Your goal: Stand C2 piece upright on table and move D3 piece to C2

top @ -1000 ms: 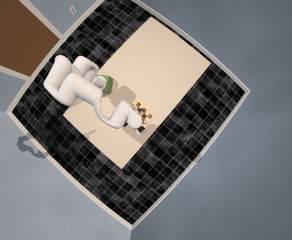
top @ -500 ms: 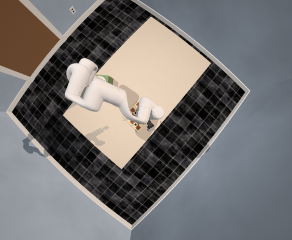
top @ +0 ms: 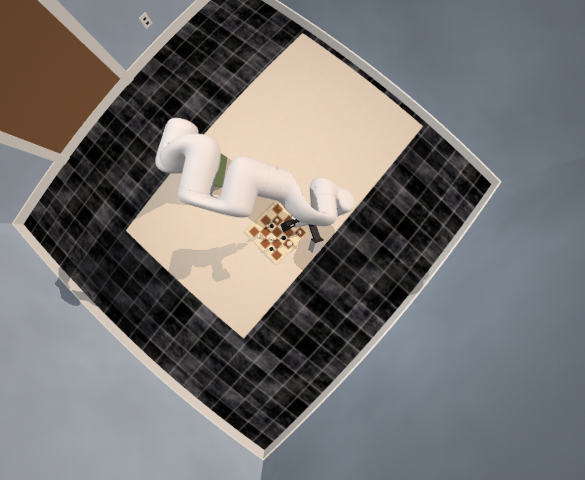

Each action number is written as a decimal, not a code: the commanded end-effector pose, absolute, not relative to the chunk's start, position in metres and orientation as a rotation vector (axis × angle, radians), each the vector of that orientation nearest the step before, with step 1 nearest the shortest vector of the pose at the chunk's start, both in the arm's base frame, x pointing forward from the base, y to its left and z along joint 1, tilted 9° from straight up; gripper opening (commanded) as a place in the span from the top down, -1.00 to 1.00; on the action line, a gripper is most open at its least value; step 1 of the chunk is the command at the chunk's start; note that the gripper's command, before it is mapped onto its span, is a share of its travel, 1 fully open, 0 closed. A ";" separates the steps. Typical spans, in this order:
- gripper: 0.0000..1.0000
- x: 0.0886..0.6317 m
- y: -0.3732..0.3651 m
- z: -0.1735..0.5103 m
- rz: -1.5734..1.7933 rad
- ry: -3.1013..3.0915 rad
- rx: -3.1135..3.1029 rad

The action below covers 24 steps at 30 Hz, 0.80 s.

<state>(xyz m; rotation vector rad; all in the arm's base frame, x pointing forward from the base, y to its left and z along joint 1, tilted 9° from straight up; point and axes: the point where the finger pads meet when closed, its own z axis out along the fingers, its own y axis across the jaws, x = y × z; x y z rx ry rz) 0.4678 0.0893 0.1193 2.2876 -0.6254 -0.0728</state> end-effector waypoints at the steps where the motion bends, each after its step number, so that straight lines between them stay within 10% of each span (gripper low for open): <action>1: -1.00 0.478 0.108 0.094 0.047 -0.721 2.098; 24: -1.00 0.482 0.143 0.045 0.369 -0.846 1.840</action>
